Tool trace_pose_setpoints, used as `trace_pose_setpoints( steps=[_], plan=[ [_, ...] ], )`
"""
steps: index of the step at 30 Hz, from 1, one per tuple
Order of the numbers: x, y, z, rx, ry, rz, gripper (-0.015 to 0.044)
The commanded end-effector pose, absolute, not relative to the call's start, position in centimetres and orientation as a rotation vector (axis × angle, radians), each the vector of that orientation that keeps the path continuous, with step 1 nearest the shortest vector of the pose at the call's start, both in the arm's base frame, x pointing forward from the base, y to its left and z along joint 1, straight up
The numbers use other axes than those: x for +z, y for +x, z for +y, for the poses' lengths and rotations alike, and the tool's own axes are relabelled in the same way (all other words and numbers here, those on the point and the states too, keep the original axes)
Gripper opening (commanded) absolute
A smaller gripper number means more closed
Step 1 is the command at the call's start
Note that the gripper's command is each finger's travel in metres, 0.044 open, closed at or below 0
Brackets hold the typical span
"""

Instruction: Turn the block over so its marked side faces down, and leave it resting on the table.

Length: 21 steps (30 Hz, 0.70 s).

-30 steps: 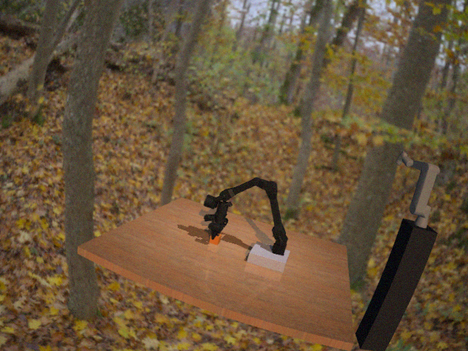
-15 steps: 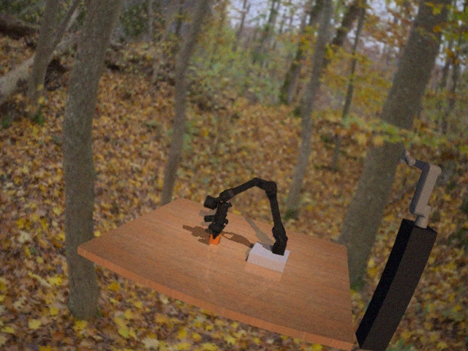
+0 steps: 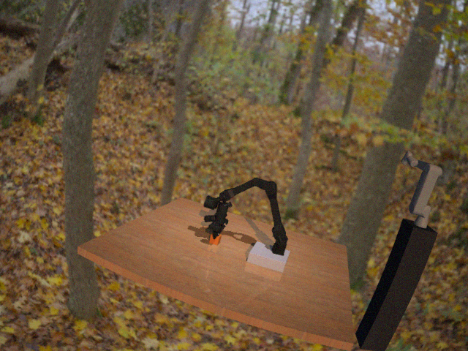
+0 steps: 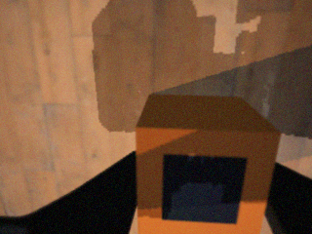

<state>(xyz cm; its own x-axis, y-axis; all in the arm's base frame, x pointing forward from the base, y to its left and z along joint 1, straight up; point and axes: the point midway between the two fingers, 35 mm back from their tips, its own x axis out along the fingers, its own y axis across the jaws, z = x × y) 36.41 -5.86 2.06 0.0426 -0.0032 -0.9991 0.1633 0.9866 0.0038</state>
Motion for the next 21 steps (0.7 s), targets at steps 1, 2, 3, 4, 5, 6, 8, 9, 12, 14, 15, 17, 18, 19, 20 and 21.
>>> trace_pose_setpoints(
  steps=[1,2,3,4,5,6,8,9,12,14,15,17,18,19,20,21],
  plan=[
    [3.7,36.3,-5.9,-0.129,0.125,1.528,0.0018],
    [4.3,36.3,-5.9,-0.129,0.125,1.528,0.0000],
    [4.7,36.2,-5.9,-0.129,0.125,1.528,0.0000],
    [4.8,36.2,-5.9,-0.129,0.125,1.528,0.0000],
    [4.8,36.2,-5.9,-0.129,0.125,1.528,0.0000],
    [4.8,36.2,-5.9,-0.129,0.125,1.528,0.0000],
    [4.8,36.2,-5.9,-0.129,0.125,1.528,0.0000],
    [4.8,36.2,-5.9,-0.129,0.125,1.526,0.0000],
    [4.6,36.3,-5.9,-0.131,0.122,1.490,0.0000],
    [4.5,36.4,-5.9,-0.132,0.119,1.460,0.0000],
    [4.4,36.4,-5.9,-0.133,0.118,1.445,0.0000],
    [4.3,36.4,-5.9,-0.134,0.116,1.414,0.0000],
    [4.3,36.4,-5.9,-0.135,0.114,1.399,0.0000],
    [4.2,36.5,-5.9,-0.135,0.113,1.384,0.0000],
    [4.2,36.5,-5.9,-0.136,0.112,1.369,0.0000],
    [4.1,36.5,-5.9,-0.136,0.111,1.354,0.0000]
  ],
)
